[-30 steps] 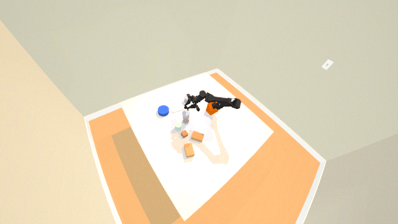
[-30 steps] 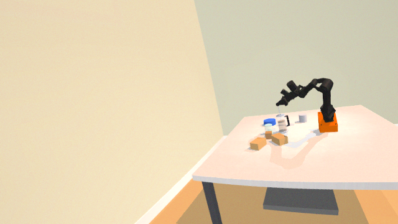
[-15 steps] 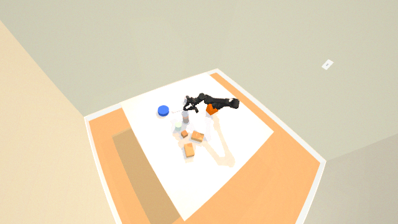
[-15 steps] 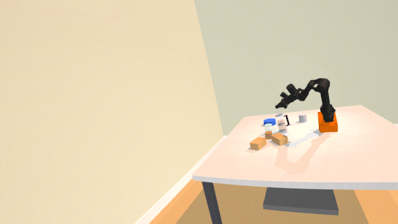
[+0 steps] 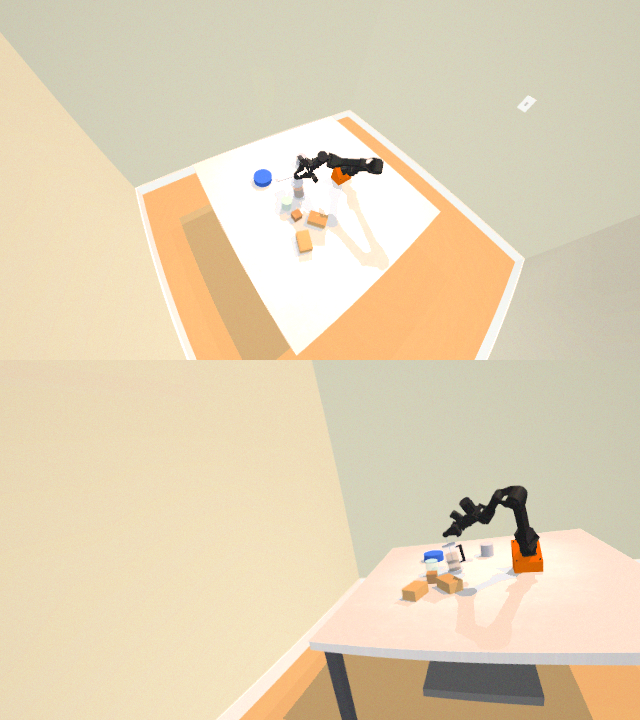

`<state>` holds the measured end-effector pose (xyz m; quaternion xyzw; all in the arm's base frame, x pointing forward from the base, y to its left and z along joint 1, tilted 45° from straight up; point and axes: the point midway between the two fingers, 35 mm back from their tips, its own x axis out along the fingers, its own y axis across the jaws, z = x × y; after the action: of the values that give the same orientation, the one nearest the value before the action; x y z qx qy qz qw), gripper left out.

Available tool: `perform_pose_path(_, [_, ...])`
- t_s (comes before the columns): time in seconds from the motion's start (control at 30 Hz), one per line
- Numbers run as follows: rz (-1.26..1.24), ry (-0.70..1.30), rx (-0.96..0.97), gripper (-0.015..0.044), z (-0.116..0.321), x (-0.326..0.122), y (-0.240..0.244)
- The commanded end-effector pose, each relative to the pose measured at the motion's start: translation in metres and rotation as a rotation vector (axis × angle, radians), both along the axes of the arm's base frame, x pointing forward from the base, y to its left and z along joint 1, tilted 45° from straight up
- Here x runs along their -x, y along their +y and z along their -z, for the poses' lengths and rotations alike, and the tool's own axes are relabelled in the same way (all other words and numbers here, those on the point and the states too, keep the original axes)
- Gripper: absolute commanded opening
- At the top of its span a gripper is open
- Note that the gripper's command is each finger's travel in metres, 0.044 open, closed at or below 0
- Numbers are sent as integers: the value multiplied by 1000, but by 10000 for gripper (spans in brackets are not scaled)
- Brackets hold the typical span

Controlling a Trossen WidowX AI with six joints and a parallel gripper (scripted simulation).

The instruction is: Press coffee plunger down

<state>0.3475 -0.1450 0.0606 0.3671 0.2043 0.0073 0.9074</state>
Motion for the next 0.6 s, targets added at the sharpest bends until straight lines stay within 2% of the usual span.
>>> perform_pose_path(0.0, [-44,46,-53,128,17,1,18])
perform_pose_path(0.57, [-44,46,-53,128,18,0,15])
